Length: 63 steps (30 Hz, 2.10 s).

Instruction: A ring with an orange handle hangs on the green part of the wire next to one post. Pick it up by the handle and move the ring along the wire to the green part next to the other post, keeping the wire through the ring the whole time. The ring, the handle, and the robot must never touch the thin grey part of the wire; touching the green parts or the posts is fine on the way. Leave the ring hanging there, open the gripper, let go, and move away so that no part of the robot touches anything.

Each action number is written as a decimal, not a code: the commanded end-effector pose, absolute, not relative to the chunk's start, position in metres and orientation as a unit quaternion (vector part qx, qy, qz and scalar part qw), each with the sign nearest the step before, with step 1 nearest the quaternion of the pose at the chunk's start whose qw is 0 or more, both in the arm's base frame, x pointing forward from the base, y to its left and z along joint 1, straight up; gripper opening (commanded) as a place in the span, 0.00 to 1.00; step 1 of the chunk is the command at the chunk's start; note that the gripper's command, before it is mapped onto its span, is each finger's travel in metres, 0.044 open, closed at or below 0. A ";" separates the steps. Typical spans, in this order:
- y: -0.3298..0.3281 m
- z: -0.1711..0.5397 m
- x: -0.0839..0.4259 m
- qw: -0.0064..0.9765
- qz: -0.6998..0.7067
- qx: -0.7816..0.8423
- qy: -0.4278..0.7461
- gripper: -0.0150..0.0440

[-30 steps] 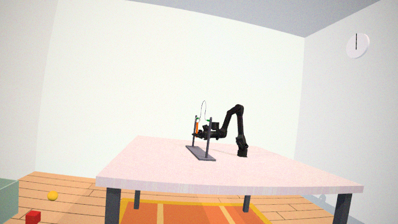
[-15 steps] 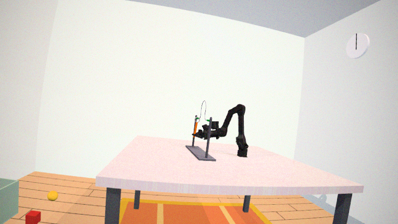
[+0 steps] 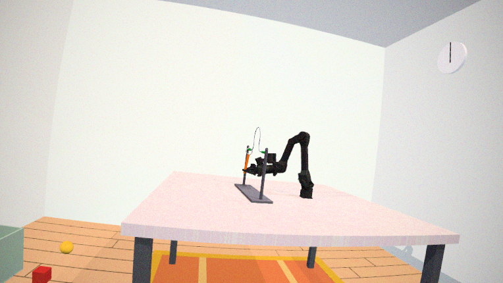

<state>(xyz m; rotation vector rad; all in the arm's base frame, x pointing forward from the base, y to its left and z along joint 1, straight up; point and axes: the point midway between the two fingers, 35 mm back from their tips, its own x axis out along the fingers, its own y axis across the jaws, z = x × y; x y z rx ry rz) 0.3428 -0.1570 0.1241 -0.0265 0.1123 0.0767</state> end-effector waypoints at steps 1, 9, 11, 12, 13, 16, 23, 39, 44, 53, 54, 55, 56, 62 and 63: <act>-0.157 0.125 0.343 0.998 0.039 -0.016 0.056 0.53; -0.157 0.125 0.347 0.998 0.039 -0.016 0.042 0.53; -0.157 0.125 0.346 0.998 0.039 -0.017 0.046 0.53; -0.157 0.125 0.345 0.998 0.039 -0.018 0.049 0.53; -0.157 0.125 0.344 0.998 0.039 -0.018 0.051 0.53; -0.157 0.125 0.344 0.998 0.040 -0.018 0.051 0.53; -0.157 0.125 0.347 0.998 0.039 -0.018 0.041 0.53; -0.158 0.125 0.346 0.998 0.040 -0.020 0.042 0.53; -0.158 0.125 0.350 0.999 0.039 -0.019 0.031 0.53; -0.158 0.125 0.343 0.997 0.040 -0.020 0.056 0.53; -0.158 0.125 0.343 0.997 0.040 -0.020 0.056 0.53; -0.158 0.125 0.343 0.997 0.040 -0.020 0.056 0.53; -0.158 0.125 0.343 0.998 0.040 -0.019 0.054 0.53; -0.157 0.125 0.349 0.998 0.039 -0.016 0.036 0.53; -0.157 0.125 0.348 0.998 0.039 -0.016 0.037 0.53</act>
